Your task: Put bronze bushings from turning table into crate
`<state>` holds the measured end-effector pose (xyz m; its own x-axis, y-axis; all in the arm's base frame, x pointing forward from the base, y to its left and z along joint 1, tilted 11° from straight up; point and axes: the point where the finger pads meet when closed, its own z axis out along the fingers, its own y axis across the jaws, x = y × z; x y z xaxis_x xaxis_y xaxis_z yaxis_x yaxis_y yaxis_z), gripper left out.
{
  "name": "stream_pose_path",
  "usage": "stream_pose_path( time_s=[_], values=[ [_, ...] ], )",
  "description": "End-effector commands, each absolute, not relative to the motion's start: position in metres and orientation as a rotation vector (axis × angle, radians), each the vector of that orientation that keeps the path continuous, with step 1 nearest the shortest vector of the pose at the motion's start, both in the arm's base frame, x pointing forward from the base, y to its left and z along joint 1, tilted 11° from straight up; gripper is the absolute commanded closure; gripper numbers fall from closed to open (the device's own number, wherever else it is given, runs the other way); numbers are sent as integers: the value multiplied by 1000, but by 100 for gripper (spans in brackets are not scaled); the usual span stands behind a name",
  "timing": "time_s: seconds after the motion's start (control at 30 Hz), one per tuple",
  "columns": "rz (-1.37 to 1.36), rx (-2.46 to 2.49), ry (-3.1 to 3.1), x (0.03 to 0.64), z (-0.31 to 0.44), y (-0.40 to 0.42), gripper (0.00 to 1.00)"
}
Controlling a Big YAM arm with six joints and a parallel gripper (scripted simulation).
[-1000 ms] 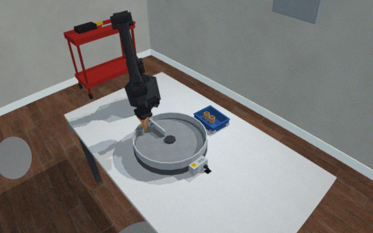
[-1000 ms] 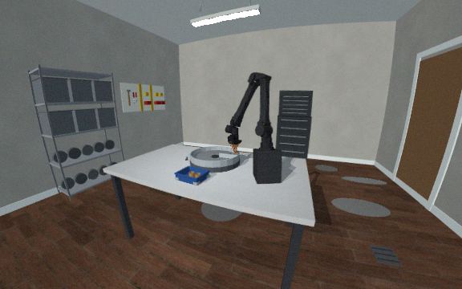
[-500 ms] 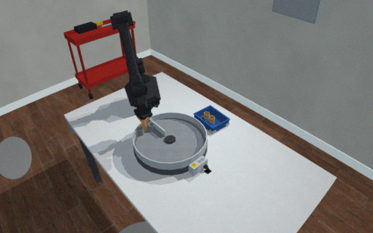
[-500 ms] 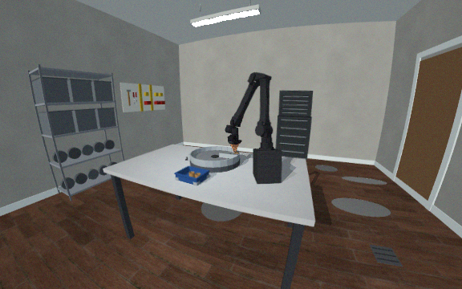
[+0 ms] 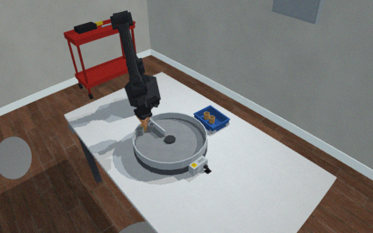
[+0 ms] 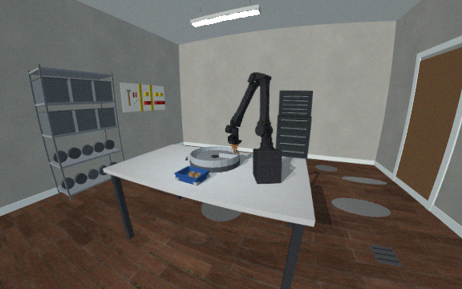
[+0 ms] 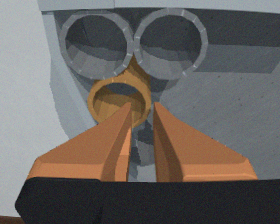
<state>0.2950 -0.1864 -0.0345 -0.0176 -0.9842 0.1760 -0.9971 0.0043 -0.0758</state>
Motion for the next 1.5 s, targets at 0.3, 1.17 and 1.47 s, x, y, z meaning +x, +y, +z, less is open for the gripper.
stream_pose_path(
  time_s=[0.3,1.17,1.47],
  values=[
    [319,2159,-2175,308,-27,-196,87],
    [312,2157,-2176,307,-27,-196,87],
    [312,2157,-2176,307,-27,-196,87]
  ],
)
